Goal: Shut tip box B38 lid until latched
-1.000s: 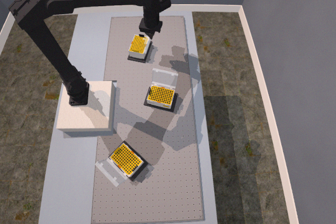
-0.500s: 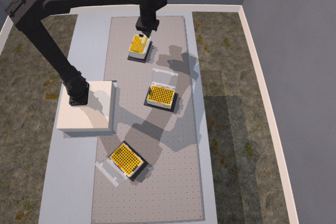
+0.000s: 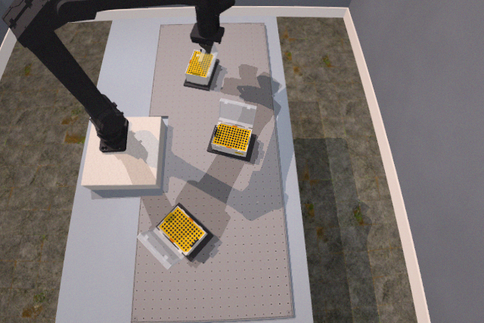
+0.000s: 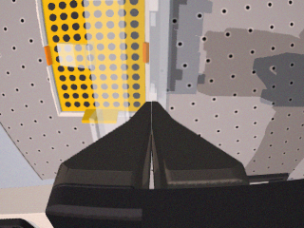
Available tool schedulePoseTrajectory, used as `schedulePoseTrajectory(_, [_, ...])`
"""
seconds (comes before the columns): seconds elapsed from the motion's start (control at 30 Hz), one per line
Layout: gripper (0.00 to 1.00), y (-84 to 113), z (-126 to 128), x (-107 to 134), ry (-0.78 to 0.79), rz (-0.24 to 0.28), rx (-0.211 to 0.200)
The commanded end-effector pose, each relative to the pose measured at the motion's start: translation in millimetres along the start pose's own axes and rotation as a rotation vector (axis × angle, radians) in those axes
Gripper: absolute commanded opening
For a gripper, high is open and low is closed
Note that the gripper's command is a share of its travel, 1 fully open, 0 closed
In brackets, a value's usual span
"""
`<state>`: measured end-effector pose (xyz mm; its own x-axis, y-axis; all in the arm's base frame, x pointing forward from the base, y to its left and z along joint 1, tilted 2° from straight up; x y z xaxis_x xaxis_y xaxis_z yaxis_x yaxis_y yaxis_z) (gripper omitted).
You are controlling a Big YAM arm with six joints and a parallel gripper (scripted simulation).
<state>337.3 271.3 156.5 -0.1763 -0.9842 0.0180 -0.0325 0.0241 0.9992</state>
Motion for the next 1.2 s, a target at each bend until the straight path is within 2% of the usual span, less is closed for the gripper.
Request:
schedulePoseTrajectory(0.0, [0.00,15.9,6.5,-7.3,-0.006,-0.027,0.026])
schedulePoseTrajectory(0.1, [0.00,12.6,10.1,-4.8,-0.006,-0.019,0.020])
schedulePoseTrajectory(0.13, [0.00,30.6,-1.1,-19.4,-0.008,-0.058,0.051])
schedulePoseTrajectory(0.17, [0.00,32.5,0.2,-19.6,-0.008,-0.063,0.054])
schedulePoseTrajectory(0.2, [0.00,30.8,2.9,-18.1,-0.008,-0.060,0.052])
schedulePoseTrajectory(0.27, [0.00,13.3,16.5,-5.7,-0.006,-0.020,0.020])
schedulePoseTrajectory(0.37, [0.00,24.6,14.1,-13.8,-0.007,-0.043,0.037])
schedulePoseTrajectory(0.43, [0.00,16.9,21.5,-8.2,-0.006,-0.025,0.023])
schedulePoseTrajectory(0.5, [0.00,23.4,17.4,-13.2,-0.007,-0.039,0.034])
schedulePoseTrajectory(0.57, [0.00,16.4,12.6,-11.8,-0.007,-0.030,0.026])
schedulePoseTrajectory(1.1, [0.00,16.4,12.6,-11.8,-0.007,-0.030,0.026])
schedulePoseTrajectory(1.13, [0.00,36.3,12.2,-19.3,-0.008,-0.057,0.048])
schedulePoseTrajectory(1.17, [0.00,38.4,12.2,-19.2,-0.008,-0.057,0.048])
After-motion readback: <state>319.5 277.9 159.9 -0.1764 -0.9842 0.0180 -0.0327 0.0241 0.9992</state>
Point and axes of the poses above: the point where the finger pads meet when closed, its own y axis back along the fingers, its own z axis across the jaws, x = y × z, the point moved 6 cm from there along y, back along the fingers, and after that the axes turned 7 degrees about y, right-handed, at the moved point
